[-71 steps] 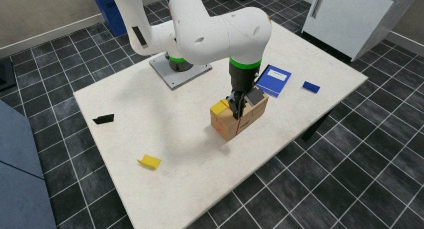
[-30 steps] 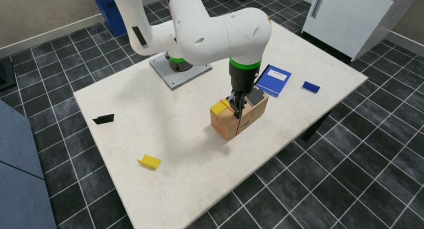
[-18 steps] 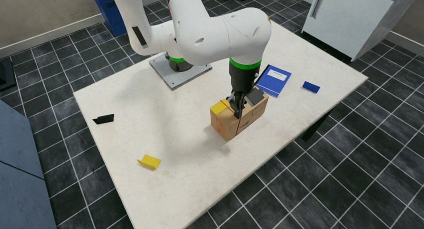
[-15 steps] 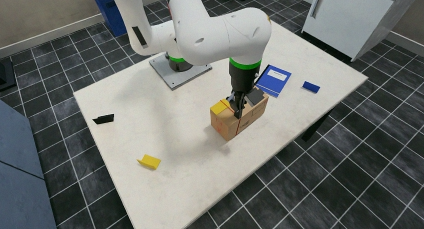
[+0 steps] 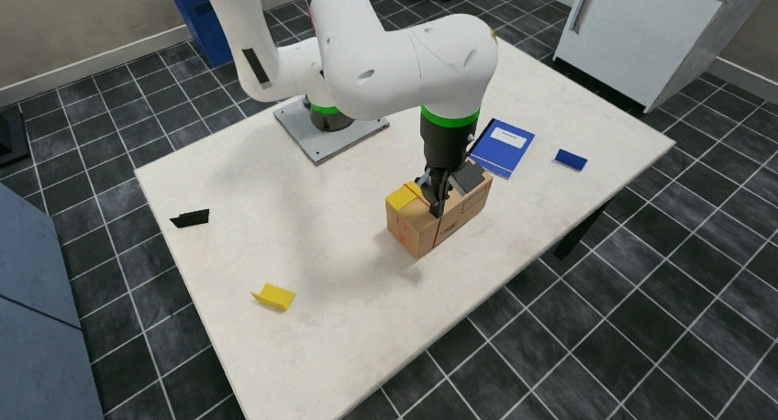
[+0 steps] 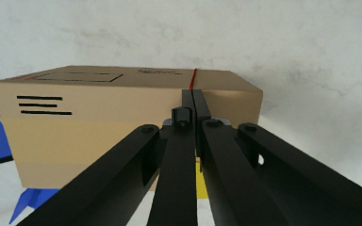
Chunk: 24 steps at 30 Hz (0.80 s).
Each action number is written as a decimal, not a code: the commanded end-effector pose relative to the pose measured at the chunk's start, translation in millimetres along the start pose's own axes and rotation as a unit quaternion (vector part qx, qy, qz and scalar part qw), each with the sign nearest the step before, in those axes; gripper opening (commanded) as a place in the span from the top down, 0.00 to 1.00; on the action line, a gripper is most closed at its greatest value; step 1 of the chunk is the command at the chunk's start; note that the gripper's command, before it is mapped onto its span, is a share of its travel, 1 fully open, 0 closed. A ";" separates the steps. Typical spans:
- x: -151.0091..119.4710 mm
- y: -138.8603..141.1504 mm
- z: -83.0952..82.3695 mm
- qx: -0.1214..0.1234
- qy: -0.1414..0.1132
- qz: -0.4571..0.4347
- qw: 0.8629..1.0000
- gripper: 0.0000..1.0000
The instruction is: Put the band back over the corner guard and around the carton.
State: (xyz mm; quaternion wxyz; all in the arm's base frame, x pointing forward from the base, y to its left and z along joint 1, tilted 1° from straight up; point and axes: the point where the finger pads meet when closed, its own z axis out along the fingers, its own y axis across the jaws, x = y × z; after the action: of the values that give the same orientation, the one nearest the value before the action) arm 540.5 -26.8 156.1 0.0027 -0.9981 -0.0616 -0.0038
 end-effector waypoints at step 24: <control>0.1 11.5 -2.8 0.000 0.001 0.000 1.000 0.90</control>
State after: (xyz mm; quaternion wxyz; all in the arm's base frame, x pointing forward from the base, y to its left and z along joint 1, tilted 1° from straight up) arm 541.4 -36.3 158.0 0.0026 -0.9981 -0.0616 -0.0039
